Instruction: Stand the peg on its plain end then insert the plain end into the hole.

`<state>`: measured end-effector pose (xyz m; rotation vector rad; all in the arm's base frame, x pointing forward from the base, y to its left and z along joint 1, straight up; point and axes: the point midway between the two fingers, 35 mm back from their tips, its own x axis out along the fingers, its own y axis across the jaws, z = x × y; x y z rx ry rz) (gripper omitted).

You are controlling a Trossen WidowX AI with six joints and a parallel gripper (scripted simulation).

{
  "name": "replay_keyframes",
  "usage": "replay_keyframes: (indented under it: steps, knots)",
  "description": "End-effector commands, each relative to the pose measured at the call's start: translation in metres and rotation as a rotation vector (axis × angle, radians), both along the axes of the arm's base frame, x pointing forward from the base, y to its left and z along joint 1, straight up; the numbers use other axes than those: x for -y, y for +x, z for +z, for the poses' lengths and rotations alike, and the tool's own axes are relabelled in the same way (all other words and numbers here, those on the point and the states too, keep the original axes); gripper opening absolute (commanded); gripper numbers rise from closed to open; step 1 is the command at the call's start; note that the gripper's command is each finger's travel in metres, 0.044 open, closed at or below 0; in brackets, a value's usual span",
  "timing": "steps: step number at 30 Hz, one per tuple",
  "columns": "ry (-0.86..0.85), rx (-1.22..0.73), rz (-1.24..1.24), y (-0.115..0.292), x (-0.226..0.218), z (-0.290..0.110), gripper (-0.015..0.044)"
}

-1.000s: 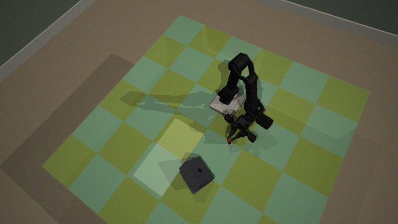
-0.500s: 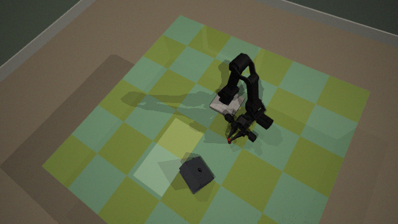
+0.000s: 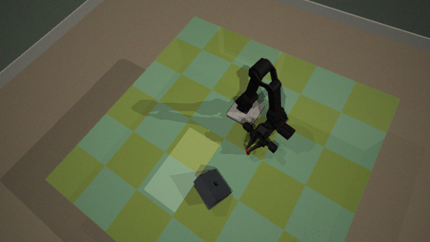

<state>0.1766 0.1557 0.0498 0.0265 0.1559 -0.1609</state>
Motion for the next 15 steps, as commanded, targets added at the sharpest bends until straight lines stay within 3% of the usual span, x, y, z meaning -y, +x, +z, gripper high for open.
replay_keyframes:
  steps: [1,15]
  knots:
    - [0.0,0.0,0.0,-0.0011,-0.0002,-0.0008,0.005]
    - [0.006,0.005,-0.001,-0.0043,0.0006,-0.001,0.005]
